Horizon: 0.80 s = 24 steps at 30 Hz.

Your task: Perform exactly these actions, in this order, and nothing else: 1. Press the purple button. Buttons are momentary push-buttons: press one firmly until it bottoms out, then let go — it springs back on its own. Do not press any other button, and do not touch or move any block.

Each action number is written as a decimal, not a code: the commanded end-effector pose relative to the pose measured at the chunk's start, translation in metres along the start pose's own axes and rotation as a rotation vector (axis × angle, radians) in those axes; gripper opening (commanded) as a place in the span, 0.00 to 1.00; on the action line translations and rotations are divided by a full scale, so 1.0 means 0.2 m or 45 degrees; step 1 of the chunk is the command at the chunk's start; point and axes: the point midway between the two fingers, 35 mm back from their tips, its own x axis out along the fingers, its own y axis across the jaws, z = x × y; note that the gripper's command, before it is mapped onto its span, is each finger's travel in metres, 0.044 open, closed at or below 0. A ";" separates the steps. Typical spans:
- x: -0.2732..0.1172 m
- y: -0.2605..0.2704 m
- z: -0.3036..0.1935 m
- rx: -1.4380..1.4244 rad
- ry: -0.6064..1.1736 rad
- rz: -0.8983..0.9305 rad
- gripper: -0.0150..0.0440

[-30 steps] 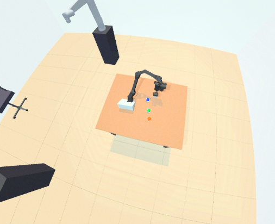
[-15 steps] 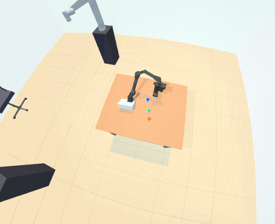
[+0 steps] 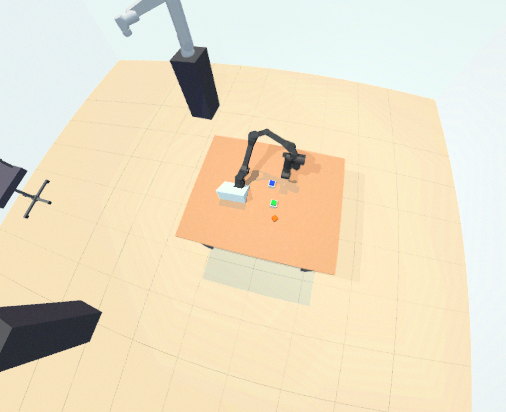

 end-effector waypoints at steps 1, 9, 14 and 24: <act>0.04 0.00 -0.01 0.003 0.003 0.004 0.29; 0.10 0.00 -0.01 0.003 0.003 0.006 0.29; 0.10 0.00 -0.01 0.003 0.003 0.006 0.29; 0.10 0.00 -0.01 0.003 0.003 0.006 0.29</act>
